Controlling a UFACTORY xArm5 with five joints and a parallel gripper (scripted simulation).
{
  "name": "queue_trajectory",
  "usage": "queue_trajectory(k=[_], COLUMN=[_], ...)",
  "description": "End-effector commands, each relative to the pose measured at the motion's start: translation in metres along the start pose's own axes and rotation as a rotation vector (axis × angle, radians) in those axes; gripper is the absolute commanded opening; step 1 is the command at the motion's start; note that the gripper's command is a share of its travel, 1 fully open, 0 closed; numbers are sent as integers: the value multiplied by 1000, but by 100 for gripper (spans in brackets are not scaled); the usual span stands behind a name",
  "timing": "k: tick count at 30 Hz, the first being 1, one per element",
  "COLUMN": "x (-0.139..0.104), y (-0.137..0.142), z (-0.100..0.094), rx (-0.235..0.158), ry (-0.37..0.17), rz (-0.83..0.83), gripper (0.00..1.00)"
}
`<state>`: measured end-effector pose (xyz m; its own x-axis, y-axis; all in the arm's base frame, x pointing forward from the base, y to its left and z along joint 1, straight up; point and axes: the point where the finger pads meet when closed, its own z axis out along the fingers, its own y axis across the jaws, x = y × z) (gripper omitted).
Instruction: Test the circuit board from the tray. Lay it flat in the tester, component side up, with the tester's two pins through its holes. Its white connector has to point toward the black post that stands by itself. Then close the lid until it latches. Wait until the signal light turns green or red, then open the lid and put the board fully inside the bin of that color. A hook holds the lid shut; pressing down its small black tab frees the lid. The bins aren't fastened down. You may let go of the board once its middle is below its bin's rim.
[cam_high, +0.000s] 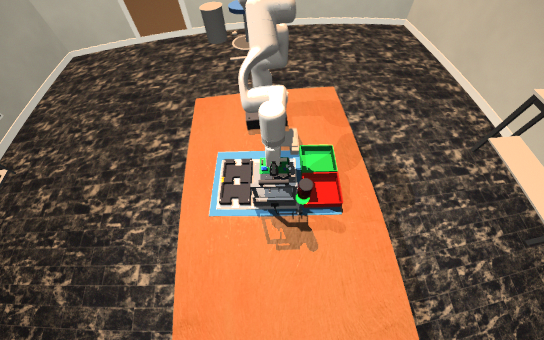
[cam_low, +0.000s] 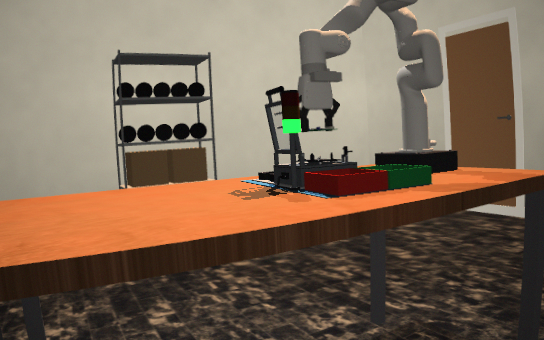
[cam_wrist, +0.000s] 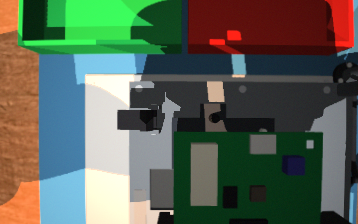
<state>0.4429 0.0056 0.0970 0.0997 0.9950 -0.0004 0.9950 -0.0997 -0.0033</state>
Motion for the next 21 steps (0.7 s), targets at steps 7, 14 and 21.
queue_trajectory(k=[7,14,21], x=[0,0,2], y=[1,1,0], z=[-18,-18,-18], rx=[-3,-3,-3], ry=[0,0,0], rz=[0,0,0], gripper=[79,79,79])
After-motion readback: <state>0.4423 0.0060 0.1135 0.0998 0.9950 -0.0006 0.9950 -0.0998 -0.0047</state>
